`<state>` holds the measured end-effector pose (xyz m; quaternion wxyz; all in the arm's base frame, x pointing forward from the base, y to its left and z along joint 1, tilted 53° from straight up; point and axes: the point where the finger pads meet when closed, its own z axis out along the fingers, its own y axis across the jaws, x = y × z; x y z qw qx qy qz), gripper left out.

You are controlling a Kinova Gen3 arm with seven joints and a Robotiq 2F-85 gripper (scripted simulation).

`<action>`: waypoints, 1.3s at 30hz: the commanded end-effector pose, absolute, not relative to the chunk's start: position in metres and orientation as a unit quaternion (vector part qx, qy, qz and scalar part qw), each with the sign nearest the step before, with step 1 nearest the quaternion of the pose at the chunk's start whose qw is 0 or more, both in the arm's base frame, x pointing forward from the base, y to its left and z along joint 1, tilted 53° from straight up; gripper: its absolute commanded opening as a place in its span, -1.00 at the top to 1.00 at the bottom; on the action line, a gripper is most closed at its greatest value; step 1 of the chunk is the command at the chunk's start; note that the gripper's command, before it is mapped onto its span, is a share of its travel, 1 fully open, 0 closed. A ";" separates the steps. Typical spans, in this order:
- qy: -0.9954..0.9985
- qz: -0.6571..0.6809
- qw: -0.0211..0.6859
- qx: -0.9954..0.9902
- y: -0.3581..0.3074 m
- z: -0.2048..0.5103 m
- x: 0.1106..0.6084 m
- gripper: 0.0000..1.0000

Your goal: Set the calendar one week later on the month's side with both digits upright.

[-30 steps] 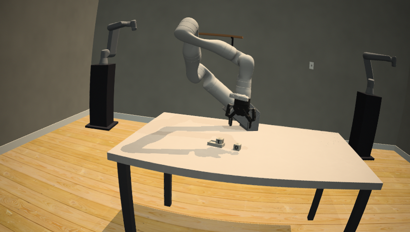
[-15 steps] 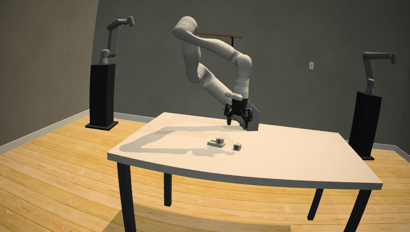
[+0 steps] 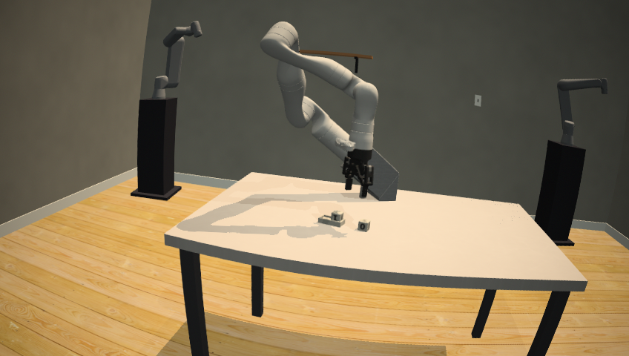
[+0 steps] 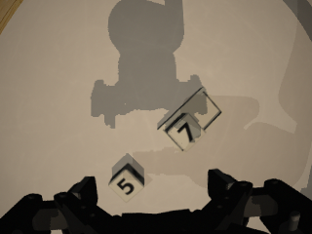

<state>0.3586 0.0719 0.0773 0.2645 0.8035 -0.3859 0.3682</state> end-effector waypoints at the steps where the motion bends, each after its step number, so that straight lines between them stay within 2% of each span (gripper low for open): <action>1: -0.414 0.380 0.247 0.789 0.070 0.083 0.357 -1.00; 13: -0.574 0.423 0.161 0.683 0.052 0.099 0.347 -1.00; 24: -0.650 0.436 0.112 0.613 0.042 0.106 0.341 -1.00; 39: -0.689 0.441 0.084 0.569 0.037 0.111 0.338 -1.00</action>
